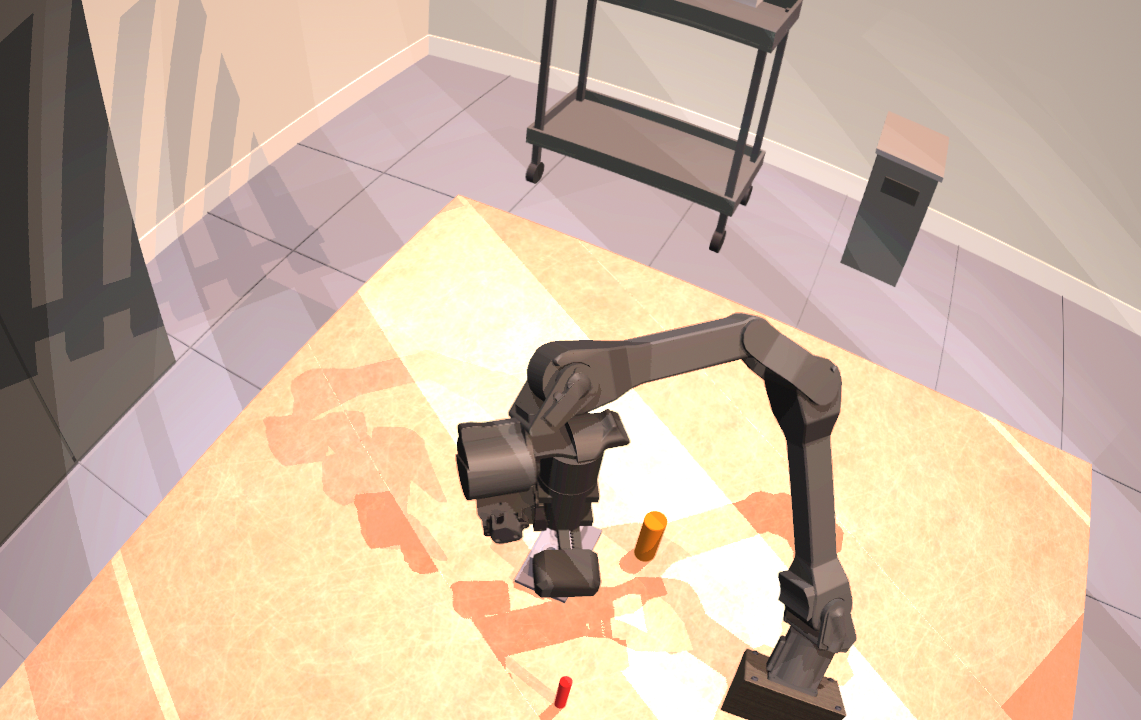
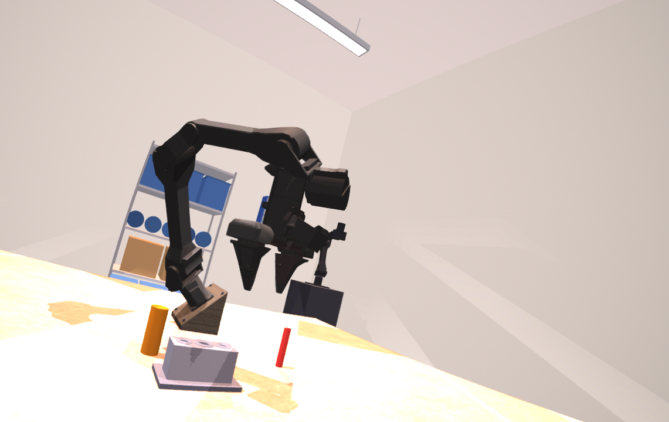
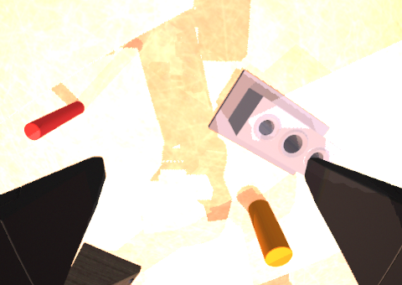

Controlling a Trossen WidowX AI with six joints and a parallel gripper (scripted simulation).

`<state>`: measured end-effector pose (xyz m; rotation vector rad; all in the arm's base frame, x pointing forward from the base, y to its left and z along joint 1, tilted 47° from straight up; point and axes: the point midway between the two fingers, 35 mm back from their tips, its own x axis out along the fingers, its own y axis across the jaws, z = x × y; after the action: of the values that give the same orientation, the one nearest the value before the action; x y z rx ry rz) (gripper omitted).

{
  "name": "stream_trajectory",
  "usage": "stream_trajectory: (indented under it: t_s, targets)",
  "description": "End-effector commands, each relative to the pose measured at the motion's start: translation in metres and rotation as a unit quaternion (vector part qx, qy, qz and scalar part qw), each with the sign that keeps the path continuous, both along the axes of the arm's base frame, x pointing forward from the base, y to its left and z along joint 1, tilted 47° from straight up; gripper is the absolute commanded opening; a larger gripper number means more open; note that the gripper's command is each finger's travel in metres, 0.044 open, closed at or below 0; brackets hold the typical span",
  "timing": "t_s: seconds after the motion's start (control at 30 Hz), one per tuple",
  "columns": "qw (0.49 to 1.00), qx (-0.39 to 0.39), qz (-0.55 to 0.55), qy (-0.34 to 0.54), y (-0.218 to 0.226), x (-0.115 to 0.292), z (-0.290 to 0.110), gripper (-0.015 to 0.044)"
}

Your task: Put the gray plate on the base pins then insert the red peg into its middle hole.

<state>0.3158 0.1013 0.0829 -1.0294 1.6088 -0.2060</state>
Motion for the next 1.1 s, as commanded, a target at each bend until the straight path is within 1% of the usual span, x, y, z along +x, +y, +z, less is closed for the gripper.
stream_trajectory:
  t_s: [0.0, 0.27, 0.6, 1.07]
  targets:
    - [0.939, 0.012, -0.248, -0.237, 0.035, -0.034, -0.043, 0.0440]
    - [0.849, 0.015, -0.379, -0.369, 0.051, -0.052, -0.063, 0.0440]
    - [0.686, 0.019, -0.516, -0.513, 0.064, -0.073, -0.084, 0.0440]
    - [0.680, 0.019, -0.520, -0.516, 0.065, -0.074, -0.084, 0.0440]
